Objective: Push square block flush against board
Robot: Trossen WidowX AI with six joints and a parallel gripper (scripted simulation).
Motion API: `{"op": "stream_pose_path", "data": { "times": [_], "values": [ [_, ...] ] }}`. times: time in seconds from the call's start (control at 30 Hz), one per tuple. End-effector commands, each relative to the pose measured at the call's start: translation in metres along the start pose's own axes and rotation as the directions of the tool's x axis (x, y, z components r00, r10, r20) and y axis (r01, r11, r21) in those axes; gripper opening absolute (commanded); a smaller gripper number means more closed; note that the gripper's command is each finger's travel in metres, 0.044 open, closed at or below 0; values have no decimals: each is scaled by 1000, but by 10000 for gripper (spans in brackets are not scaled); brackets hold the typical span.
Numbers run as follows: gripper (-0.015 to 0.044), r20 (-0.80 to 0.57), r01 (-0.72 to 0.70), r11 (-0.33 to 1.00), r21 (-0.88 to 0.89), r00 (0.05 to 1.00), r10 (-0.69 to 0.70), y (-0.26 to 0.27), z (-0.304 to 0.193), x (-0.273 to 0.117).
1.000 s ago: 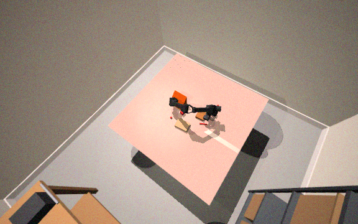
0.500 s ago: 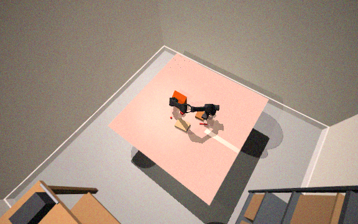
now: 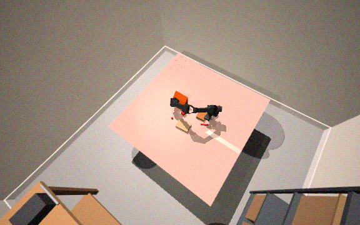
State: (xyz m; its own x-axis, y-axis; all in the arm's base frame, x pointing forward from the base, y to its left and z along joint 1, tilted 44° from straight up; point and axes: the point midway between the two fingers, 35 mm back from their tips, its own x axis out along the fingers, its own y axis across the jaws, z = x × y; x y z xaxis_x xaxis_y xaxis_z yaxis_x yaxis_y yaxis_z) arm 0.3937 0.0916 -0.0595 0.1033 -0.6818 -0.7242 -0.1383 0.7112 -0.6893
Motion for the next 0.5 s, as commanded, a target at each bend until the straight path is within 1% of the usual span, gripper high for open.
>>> {"op": "stream_pose_path", "data": {
  "times": [0.0,0.47],
  "values": [
    [0,-3,3,1000,-5,1000,-3,-1,7,2],
    [0,-2,4,1000,-4,1000,-4,-1,30,3]
  ]
}}
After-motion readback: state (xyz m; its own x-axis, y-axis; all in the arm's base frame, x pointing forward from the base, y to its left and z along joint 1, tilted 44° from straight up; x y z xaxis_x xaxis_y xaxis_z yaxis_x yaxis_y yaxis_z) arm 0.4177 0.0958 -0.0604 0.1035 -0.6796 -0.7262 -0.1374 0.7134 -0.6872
